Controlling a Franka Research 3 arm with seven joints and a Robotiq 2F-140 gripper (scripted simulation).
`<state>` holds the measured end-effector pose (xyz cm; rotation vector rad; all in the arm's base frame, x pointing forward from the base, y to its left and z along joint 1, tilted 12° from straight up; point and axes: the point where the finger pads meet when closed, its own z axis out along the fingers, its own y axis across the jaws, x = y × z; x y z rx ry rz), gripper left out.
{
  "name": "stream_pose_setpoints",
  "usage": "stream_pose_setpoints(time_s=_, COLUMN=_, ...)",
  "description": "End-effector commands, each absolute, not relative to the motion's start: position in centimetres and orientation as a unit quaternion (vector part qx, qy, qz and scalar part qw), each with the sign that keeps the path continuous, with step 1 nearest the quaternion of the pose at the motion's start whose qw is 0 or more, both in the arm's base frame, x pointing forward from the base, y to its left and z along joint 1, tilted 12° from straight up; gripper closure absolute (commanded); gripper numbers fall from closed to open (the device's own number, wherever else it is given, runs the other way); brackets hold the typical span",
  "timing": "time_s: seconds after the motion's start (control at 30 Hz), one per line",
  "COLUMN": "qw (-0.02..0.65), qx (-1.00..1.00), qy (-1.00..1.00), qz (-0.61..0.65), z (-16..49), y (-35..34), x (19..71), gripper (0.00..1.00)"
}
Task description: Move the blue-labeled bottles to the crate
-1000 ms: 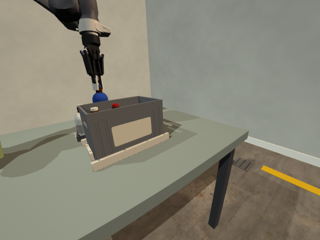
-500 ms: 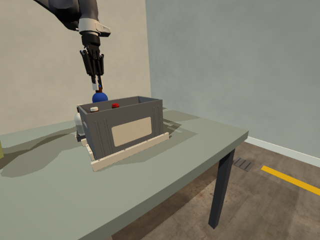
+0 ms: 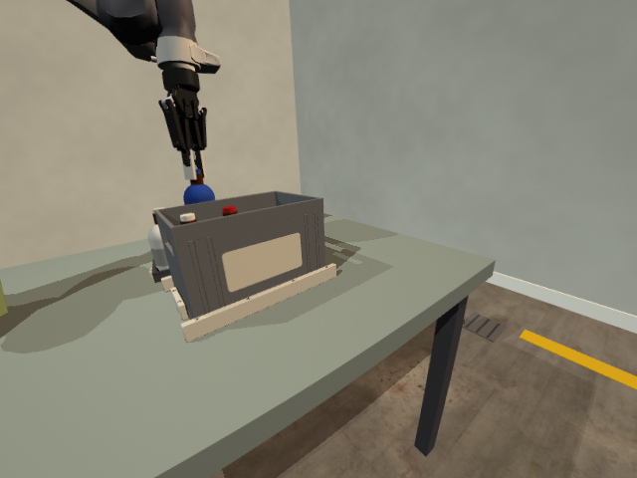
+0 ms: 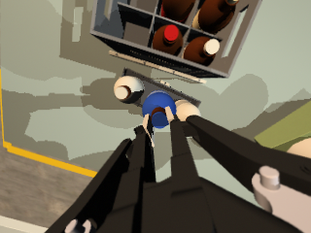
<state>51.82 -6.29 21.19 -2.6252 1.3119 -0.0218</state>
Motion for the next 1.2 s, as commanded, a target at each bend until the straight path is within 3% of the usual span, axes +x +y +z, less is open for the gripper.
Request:
stream_pose_setpoints(time_s=0.0, qw=0.102, qx=-0.891, qy=0.443, qz=-0.015, z=21.9, y=-6.7, x=52.1, gripper=1.00)
stream_pose_setpoints(time_s=1.17, qw=0.102, qx=-0.891, qy=0.443, qz=-0.015, z=23.0, y=-7.0, x=52.0, gripper=1.00)
